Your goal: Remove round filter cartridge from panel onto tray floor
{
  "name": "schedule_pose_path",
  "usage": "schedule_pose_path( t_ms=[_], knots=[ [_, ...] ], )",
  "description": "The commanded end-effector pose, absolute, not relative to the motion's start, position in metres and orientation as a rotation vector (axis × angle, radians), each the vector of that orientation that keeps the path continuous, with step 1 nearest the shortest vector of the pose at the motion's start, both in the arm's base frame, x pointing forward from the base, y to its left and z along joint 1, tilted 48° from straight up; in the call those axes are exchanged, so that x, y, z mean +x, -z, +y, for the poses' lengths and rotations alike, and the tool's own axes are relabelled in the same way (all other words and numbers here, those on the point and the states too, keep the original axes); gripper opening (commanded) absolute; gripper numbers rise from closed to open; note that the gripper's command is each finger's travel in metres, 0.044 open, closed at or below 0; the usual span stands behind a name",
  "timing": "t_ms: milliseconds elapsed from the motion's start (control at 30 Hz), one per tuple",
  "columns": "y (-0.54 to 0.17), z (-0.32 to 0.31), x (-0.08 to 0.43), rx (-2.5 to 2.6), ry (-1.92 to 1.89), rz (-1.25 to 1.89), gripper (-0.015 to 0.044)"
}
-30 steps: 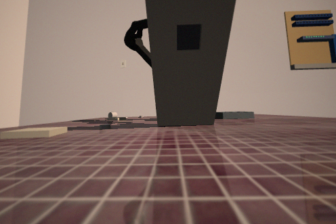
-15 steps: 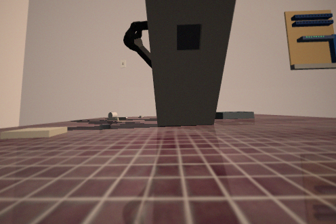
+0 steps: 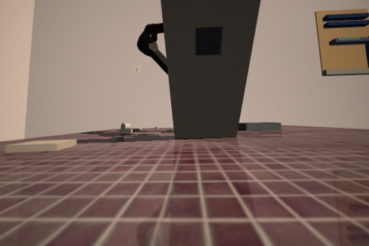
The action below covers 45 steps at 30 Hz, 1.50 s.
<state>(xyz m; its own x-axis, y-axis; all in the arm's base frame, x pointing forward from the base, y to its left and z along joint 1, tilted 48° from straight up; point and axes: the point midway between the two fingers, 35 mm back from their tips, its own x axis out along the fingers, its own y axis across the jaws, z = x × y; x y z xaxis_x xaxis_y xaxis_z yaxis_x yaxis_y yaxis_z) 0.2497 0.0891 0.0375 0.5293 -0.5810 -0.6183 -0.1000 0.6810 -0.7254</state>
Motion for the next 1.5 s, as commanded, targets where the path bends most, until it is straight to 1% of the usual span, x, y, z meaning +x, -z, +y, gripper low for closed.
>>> schedule_pose_path(
  t_ms=[0, 167, 367, 900, 1467],
  knots=[
    [-0.037, 0.089, 0.25, -0.789, 0.326, 0.993, 0.0133],
    [-0.044, 0.097, 0.256, -0.792, 0.326, 0.992, 0.0001],
    [-0.052, 0.108, 0.262, -0.793, 0.325, 0.992, 0.0],
    [-0.106, 0.161, 0.219, -0.794, 0.324, 0.996, 0.0],
    [-0.047, 0.206, 0.218, -0.788, 0.321, 0.995, 0.0]
  ],
)
